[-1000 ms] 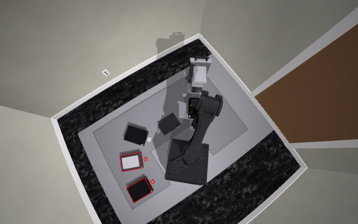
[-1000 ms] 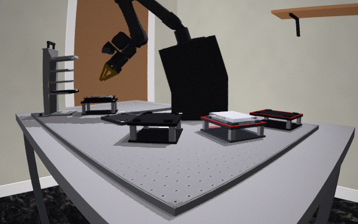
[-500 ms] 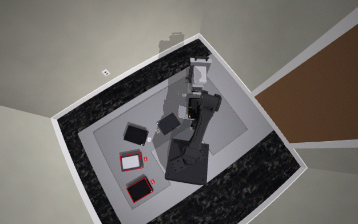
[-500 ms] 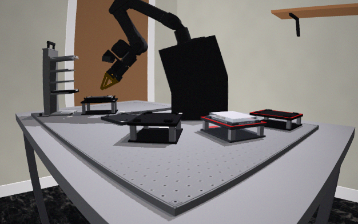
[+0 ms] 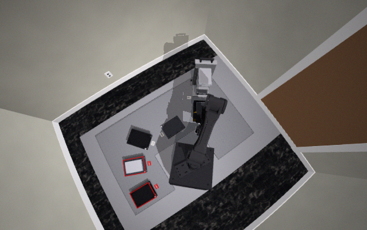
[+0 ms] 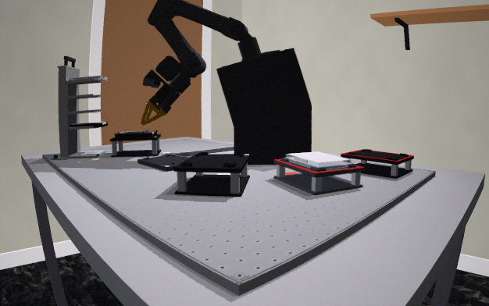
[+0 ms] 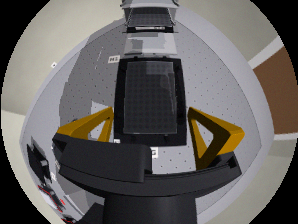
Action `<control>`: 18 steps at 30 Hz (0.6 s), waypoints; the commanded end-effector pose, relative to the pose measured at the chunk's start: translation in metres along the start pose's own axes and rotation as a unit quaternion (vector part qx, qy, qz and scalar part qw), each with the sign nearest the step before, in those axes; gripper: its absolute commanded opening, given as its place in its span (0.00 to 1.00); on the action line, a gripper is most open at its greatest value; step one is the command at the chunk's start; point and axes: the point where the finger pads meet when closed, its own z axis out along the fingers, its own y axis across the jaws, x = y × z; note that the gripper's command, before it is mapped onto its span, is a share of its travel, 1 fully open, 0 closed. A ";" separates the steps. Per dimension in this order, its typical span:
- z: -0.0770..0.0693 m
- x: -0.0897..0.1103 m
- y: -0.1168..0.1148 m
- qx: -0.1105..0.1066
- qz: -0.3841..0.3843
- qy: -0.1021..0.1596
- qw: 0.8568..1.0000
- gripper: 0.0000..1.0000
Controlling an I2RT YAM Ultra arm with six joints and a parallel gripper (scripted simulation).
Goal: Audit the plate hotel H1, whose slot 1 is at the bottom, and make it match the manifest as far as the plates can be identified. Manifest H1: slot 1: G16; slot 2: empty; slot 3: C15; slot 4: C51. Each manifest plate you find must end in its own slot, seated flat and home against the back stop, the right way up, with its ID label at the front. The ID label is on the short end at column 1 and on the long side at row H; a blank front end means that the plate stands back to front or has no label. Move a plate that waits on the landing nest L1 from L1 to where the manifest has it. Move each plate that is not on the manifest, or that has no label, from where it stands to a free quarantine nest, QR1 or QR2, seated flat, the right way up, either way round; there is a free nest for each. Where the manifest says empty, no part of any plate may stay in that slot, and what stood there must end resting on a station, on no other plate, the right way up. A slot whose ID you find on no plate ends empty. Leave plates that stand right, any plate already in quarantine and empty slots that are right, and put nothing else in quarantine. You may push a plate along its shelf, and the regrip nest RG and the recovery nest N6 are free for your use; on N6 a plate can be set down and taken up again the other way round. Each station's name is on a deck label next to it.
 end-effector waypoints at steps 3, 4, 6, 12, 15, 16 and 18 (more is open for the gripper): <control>-0.002 -0.002 0.000 -0.001 -0.003 -0.013 1.000 1.00; -0.002 -0.001 0.000 -0.001 -0.003 -0.013 1.000 1.00; -0.003 0.002 0.000 -0.001 -0.003 -0.013 1.000 1.00; -0.005 0.010 0.000 -0.001 -0.003 -0.013 1.000 1.00; -0.006 0.012 0.000 -0.001 -0.003 -0.013 1.000 1.00; -0.006 0.012 0.000 -0.001 -0.003 -0.013 1.000 1.00; -0.005 0.014 0.000 -0.001 -0.003 -0.013 1.000 1.00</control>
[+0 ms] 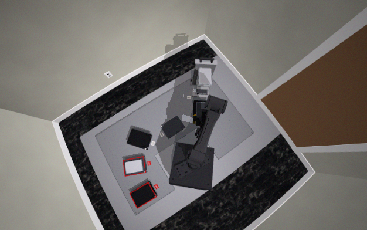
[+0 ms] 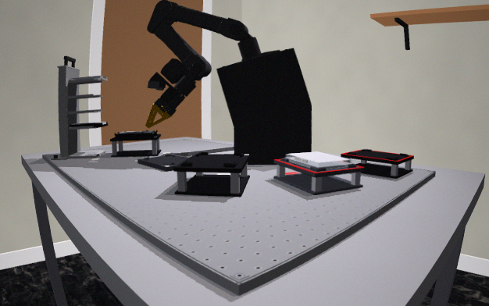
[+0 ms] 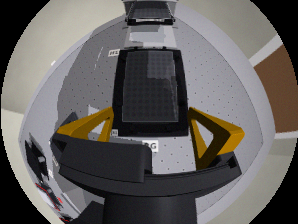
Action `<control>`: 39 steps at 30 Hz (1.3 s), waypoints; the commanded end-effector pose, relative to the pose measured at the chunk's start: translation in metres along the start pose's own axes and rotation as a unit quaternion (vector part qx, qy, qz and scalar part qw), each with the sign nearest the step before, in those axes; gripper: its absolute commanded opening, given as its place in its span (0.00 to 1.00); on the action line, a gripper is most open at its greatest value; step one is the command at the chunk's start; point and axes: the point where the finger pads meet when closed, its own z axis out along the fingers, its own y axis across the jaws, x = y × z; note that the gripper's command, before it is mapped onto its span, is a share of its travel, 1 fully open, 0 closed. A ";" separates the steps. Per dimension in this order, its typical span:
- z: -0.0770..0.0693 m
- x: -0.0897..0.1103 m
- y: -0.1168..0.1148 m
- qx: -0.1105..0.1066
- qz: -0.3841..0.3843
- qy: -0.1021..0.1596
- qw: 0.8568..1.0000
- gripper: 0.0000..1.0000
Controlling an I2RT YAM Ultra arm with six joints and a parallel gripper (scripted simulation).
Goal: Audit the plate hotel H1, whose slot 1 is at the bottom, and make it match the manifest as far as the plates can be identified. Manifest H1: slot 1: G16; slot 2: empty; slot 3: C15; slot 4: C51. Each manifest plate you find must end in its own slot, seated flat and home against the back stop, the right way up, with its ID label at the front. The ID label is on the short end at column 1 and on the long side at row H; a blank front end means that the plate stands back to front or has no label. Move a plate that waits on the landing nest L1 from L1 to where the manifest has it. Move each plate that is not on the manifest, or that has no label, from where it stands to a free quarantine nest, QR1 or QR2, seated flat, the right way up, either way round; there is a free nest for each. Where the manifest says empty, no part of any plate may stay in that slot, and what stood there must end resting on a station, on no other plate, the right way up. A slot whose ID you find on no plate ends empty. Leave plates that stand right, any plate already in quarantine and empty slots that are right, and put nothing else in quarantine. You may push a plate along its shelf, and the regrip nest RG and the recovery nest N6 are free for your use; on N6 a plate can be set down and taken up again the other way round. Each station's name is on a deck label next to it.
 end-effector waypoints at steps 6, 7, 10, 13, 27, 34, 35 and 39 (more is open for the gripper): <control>0.004 0.000 0.000 -0.001 -0.003 -0.011 1.000 1.00; 0.004 0.001 0.000 -0.001 -0.003 -0.011 1.000 1.00; 0.006 0.003 0.000 -0.001 -0.003 -0.011 1.000 1.00; 0.008 0.005 0.000 -0.001 -0.003 -0.011 1.000 1.00; 0.016 0.016 0.000 -0.002 -0.002 -0.008 1.000 1.00; 0.019 0.022 0.000 -0.003 -0.001 -0.004 1.000 1.00; 0.019 0.023 0.001 -0.003 -0.001 -0.003 1.000 1.00; 0.020 0.024 0.001 -0.003 -0.001 -0.002 1.000 1.00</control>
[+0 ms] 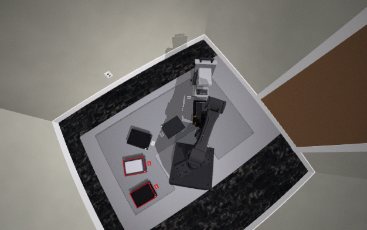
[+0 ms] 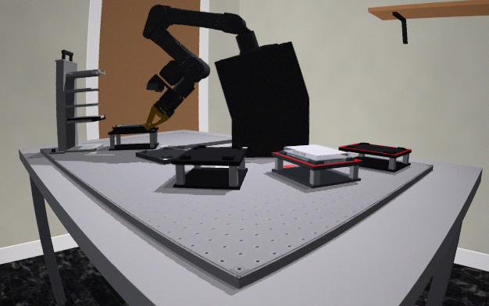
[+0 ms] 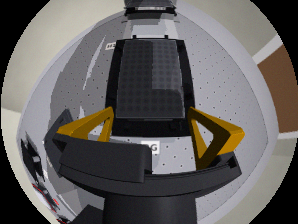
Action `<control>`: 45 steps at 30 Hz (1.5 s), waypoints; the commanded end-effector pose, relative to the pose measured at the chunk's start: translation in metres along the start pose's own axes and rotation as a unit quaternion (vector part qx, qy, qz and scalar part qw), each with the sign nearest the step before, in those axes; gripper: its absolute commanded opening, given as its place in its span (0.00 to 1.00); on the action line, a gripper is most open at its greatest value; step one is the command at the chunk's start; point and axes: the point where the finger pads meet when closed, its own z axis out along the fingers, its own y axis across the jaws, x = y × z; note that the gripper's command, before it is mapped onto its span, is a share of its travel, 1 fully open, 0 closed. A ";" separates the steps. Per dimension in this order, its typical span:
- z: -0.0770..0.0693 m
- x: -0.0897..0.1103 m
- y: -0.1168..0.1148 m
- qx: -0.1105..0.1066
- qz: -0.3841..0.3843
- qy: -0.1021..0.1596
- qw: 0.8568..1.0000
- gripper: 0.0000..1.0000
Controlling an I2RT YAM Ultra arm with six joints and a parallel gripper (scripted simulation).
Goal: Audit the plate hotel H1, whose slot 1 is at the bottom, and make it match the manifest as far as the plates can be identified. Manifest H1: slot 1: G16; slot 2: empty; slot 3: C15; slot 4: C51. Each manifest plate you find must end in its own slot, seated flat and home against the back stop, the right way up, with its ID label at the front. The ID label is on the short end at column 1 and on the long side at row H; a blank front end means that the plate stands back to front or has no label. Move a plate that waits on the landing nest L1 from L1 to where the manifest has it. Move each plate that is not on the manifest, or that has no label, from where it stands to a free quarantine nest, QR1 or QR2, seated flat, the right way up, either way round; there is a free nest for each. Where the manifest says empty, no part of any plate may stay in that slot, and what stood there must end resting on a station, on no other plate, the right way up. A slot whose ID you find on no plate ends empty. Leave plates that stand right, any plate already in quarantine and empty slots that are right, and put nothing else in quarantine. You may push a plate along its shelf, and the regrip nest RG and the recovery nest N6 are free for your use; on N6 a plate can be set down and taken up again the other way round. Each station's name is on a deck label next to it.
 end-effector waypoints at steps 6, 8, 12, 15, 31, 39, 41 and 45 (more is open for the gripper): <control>0.001 0.002 0.001 -0.001 0.000 0.001 1.000 1.00; 0.001 0.002 0.001 -0.001 0.000 0.001 1.000 1.00; 0.001 0.002 0.001 -0.001 0.000 0.001 1.000 0.86; 0.001 0.002 0.001 -0.001 0.000 0.001 1.000 0.86; 0.001 0.002 0.001 -0.001 0.000 0.001 1.000 0.86; -0.001 -0.001 0.000 -0.001 0.000 -0.001 1.000 0.86; -0.002 -0.002 0.000 -0.001 -0.001 -0.002 1.000 0.86; -0.003 -0.003 0.000 0.000 -0.001 -0.003 1.000 0.86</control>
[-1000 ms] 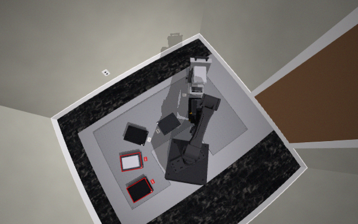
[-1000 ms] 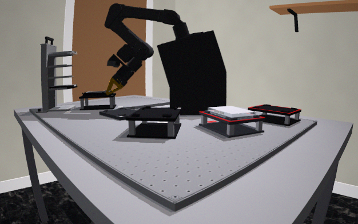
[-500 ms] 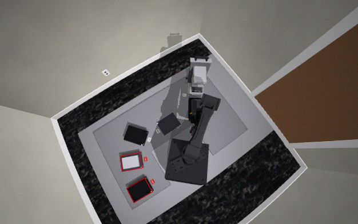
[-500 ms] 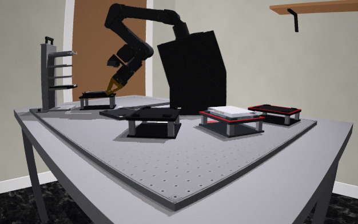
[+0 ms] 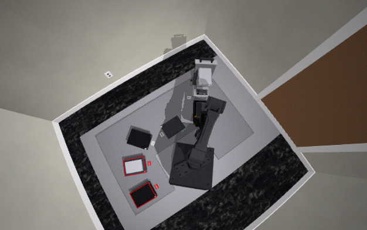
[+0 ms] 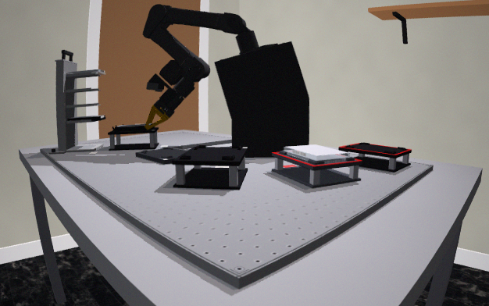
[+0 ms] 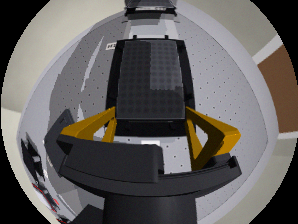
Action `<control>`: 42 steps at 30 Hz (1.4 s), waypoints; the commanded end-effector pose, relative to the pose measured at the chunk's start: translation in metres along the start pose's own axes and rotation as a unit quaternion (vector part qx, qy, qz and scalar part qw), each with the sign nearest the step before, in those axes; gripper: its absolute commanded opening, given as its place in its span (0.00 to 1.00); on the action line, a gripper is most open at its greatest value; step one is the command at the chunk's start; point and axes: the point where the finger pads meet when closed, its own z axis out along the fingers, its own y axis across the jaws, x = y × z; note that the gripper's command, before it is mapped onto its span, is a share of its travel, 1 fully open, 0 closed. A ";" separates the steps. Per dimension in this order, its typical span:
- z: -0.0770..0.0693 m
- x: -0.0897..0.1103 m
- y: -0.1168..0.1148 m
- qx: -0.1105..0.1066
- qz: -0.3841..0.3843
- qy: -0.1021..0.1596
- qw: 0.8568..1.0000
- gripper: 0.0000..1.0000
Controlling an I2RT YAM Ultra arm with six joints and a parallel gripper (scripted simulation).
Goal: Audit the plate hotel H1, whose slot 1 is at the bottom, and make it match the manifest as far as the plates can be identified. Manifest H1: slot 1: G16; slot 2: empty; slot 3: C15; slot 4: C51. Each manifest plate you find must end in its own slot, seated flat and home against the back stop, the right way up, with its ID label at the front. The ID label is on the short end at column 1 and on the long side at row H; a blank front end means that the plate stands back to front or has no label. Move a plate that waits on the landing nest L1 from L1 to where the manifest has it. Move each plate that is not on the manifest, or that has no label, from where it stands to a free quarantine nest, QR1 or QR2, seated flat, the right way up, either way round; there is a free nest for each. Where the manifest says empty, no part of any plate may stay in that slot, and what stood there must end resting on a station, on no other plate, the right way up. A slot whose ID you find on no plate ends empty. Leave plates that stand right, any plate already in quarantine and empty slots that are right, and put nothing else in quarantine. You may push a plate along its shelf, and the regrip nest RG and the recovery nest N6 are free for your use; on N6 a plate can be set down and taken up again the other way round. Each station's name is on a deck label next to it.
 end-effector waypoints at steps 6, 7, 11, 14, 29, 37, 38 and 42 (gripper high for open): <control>-0.006 -0.008 0.000 0.001 -0.002 -0.007 1.000 0.86; -0.007 -0.009 0.000 0.001 -0.002 -0.007 1.000 0.86; -0.010 -0.013 0.000 0.001 -0.003 -0.009 1.000 0.86; -0.012 -0.015 0.000 0.001 -0.003 -0.009 1.000 0.86; -0.020 -0.023 0.000 0.001 -0.003 -0.009 1.000 0.86; -0.024 -0.027 0.000 0.001 -0.003 -0.009 1.000 0.86; -0.025 -0.027 0.000 0.001 -0.003 -0.009 1.000 0.86; -0.028 -0.030 0.000 0.001 -0.003 -0.009 1.000 0.86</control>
